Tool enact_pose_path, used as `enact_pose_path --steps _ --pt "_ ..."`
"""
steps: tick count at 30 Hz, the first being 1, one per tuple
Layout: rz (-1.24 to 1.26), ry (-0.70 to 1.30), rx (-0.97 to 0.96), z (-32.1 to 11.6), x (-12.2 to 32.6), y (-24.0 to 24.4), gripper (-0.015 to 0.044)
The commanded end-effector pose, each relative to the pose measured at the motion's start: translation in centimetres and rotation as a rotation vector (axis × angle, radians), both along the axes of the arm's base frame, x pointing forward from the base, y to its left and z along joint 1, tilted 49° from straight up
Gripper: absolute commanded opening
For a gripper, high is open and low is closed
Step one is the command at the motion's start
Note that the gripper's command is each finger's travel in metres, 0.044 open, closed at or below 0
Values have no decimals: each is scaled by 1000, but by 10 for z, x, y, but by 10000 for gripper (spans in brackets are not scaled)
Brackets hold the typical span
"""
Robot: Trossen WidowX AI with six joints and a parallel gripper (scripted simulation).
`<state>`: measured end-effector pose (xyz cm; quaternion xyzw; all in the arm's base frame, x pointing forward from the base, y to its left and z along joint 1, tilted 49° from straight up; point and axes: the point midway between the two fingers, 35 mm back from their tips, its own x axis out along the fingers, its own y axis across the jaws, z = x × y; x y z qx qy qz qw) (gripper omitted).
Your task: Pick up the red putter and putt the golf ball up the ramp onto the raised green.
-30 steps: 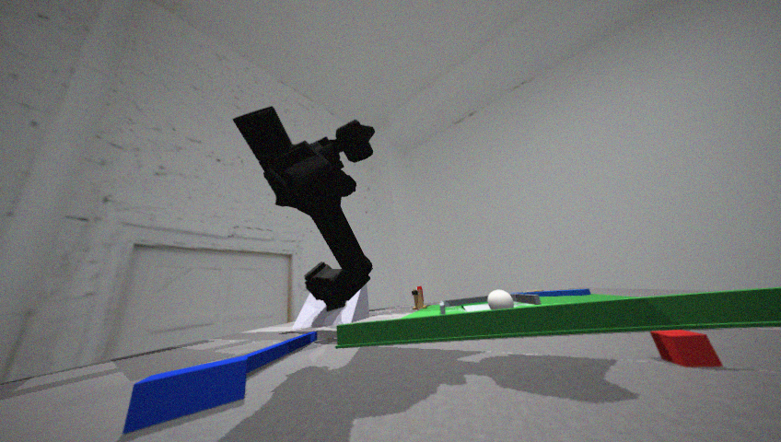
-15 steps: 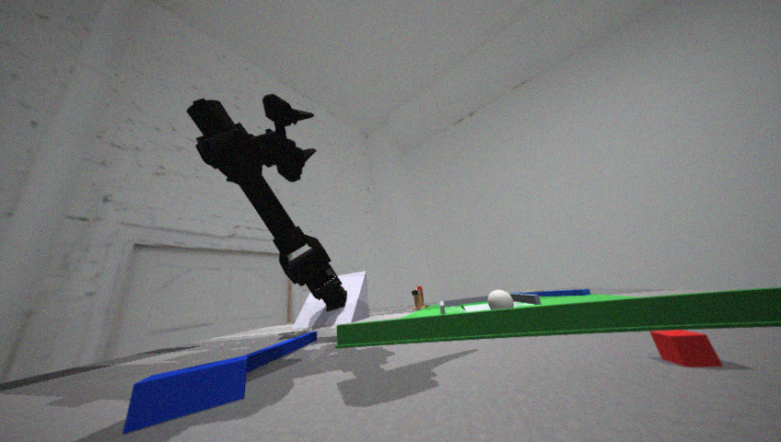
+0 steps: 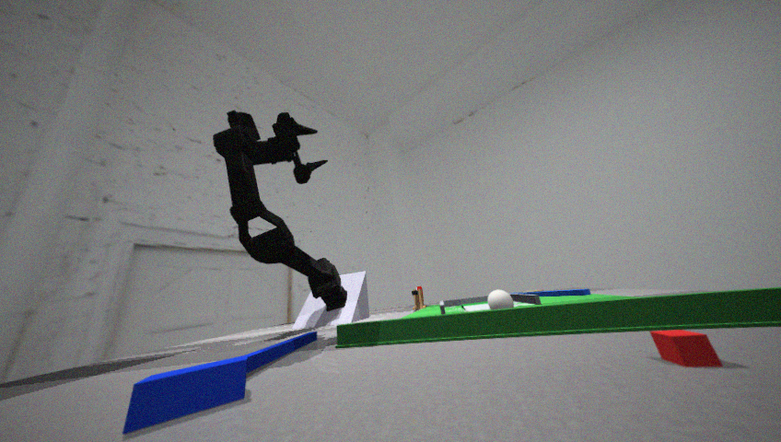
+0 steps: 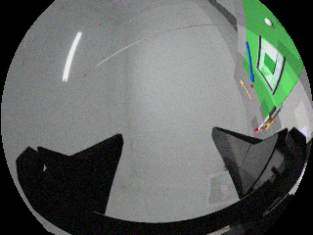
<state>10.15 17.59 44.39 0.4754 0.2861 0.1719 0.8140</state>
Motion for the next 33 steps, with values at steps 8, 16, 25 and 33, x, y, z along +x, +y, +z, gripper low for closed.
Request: enact_pose_path --steps 8,16,25,33 --pt "67 -146 -774 -95 50 77 440" --pt "228 -123 -1237 -172 96 97 440" --pt "527 3 -1658 -266 143 84 440" --pt "905 174 -1896 -350 171 48 440"
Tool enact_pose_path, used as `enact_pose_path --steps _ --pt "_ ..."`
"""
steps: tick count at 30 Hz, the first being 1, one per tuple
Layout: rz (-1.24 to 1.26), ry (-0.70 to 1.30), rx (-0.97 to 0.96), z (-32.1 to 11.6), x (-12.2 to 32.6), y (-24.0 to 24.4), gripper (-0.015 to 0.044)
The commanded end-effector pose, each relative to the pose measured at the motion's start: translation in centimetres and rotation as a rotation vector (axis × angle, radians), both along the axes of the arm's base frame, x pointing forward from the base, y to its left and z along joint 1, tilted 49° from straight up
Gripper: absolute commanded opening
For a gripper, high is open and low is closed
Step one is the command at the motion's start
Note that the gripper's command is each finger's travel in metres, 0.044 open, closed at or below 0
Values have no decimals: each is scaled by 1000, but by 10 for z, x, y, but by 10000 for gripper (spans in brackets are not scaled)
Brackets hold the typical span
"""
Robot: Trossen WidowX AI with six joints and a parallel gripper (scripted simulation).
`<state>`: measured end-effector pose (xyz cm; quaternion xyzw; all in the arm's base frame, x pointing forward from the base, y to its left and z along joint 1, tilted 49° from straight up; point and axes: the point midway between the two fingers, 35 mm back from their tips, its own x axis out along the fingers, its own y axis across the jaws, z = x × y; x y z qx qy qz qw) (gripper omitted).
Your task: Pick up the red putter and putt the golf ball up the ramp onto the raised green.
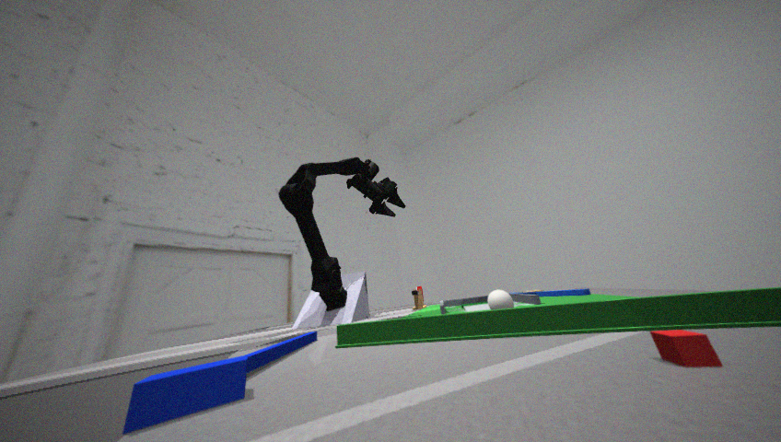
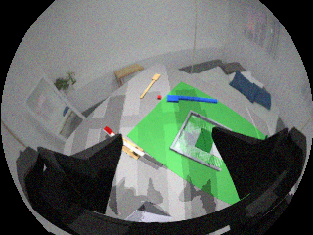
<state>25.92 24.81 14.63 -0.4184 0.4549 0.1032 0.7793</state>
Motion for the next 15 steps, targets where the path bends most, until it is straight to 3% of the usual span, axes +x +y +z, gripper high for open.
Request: enact_pose_path --steps 1,15 --pt "105 219 -217 -63 16 -31 440" --pt "428 881 -465 -194 2 -135 440"
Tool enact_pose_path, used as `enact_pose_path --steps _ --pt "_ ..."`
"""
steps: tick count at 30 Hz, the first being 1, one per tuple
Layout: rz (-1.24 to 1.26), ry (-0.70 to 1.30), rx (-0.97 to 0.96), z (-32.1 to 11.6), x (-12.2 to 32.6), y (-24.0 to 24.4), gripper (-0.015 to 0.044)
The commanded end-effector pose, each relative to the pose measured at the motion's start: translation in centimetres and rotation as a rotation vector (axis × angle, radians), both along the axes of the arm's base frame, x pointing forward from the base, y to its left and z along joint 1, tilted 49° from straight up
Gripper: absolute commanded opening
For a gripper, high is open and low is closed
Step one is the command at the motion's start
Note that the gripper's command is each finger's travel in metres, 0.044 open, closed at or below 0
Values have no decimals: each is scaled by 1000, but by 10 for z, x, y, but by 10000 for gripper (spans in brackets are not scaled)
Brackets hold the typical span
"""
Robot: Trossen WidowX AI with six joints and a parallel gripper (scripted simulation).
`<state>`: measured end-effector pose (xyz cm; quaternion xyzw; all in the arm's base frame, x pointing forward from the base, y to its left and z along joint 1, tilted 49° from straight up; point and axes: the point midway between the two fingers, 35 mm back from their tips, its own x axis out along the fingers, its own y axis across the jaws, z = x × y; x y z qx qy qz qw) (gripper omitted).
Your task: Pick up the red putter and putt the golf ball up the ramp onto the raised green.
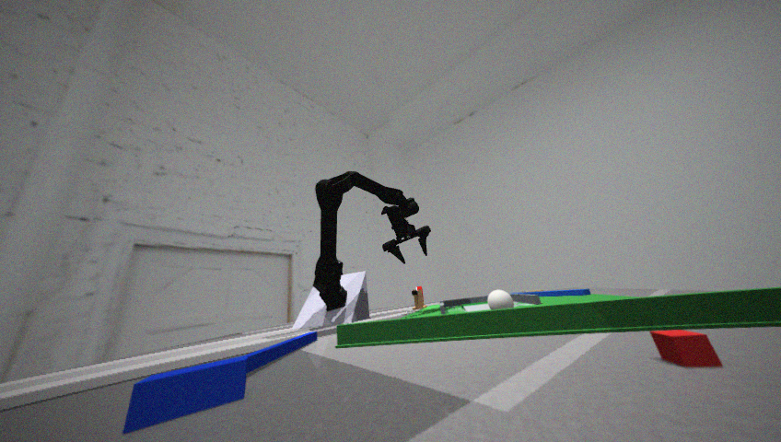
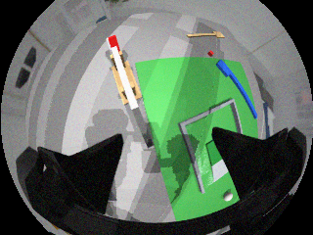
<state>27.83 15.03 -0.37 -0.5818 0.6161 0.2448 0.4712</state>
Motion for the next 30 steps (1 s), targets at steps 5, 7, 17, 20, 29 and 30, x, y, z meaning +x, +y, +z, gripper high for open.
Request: enact_pose_path --steps 5,7,17,20,29,30 --pt "106 348 -51 -59 -24 -48 440" --pt "106 348 -51 -59 -24 -48 440" --pt "106 348 -51 -71 -25 -59 440" --pt "105 348 -52 -76 -26 -64 440" --pt "105 348 -52 -88 -28 -77 440" --pt "105 348 -53 -91 -28 -80 440"
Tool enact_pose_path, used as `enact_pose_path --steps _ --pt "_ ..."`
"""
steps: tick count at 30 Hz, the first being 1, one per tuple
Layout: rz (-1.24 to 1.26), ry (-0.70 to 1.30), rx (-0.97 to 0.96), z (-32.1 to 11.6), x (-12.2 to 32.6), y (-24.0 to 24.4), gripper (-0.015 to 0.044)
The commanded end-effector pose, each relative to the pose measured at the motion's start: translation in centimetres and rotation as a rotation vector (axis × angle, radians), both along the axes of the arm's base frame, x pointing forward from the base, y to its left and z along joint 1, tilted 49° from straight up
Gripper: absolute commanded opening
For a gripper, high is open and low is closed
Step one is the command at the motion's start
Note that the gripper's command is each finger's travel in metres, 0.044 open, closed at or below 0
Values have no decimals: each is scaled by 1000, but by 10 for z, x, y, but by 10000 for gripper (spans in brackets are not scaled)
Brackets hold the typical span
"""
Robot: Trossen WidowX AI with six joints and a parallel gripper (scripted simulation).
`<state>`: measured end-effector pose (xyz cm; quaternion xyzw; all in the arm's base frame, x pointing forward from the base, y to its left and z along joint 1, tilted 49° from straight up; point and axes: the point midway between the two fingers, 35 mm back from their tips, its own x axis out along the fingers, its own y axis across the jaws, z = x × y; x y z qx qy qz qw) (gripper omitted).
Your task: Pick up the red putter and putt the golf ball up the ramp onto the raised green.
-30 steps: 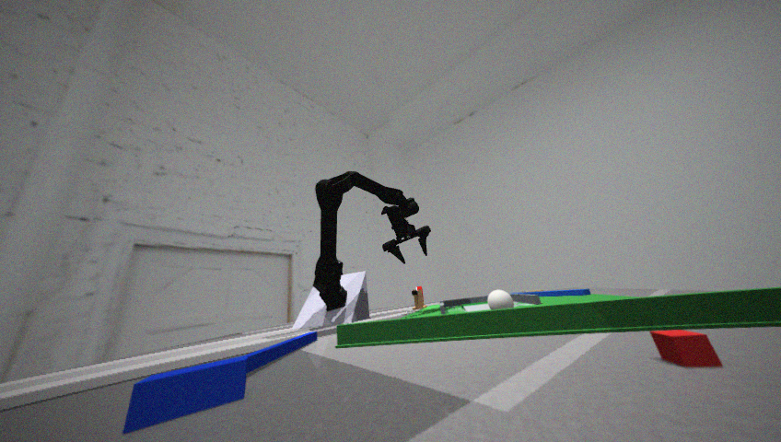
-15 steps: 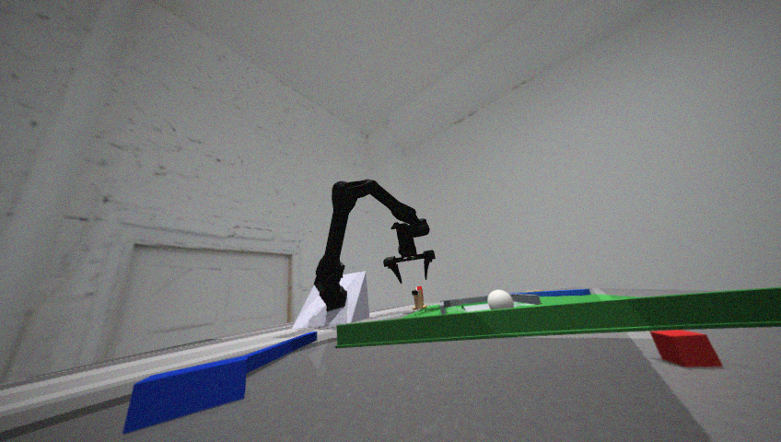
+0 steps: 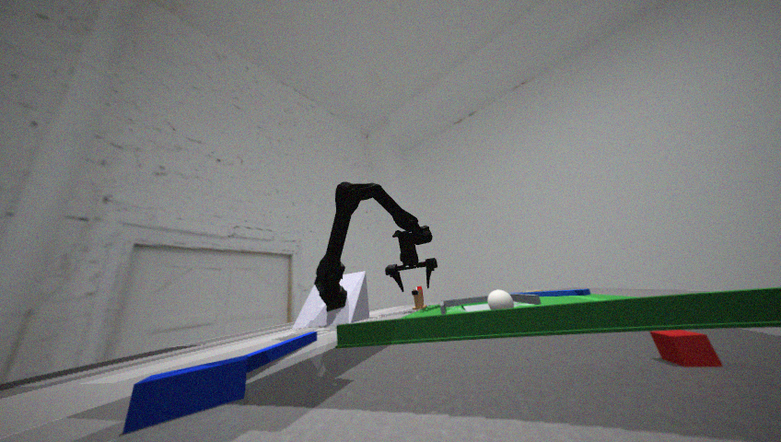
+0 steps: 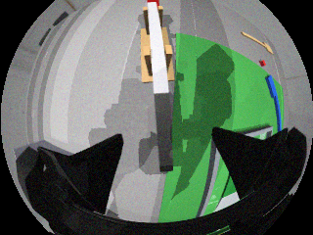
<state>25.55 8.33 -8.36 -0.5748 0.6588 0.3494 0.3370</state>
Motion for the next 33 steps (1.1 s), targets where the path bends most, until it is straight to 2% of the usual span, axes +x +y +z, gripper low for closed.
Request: enact_pose_path --steps 1,29,33 --pt "0 15 -12 -12 -6 -15 440" --pt "0 15 -13 -28 -9 -32 440" --pt "-4 8 -7 -26 -7 -30 335"
